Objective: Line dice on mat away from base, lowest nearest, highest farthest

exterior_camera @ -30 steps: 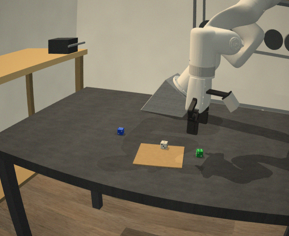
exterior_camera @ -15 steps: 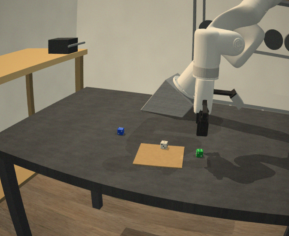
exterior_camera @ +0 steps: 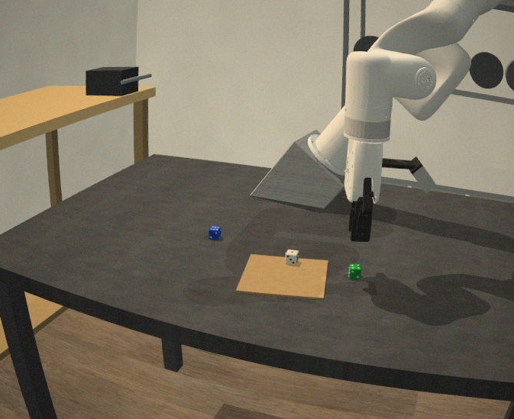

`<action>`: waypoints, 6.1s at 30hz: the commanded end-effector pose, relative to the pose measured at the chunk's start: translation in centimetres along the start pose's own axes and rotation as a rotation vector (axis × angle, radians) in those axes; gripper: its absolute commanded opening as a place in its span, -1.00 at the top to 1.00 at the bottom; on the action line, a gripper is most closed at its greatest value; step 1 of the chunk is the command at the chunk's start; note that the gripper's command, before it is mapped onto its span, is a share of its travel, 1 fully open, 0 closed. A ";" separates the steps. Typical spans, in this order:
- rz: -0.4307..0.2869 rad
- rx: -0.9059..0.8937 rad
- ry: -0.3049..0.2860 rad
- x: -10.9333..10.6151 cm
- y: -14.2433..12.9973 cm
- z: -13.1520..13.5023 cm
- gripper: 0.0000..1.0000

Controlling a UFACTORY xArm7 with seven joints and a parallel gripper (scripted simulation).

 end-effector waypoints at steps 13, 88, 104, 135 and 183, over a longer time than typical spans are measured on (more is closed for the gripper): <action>-0.002 0.000 -0.004 -0.1 -0.1 0.1 0.28; -0.002 0.000 -0.003 5.0 0.0 0.2 0.28; -0.002 0.000 -0.003 5.0 0.0 0.2 0.28; -0.002 0.000 -0.003 5.0 0.0 0.3 0.28; -0.002 0.000 -0.003 5.0 0.0 0.3 0.28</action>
Point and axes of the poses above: the point where the finger pads meet when closed, its own x axis out along the fingers, its own z axis across the jaws, y = z × x, the point moved 1 cm from there along -x, back along the fingers, and after that the axes turned 2 degrees about -x, right-handed, at the moved point
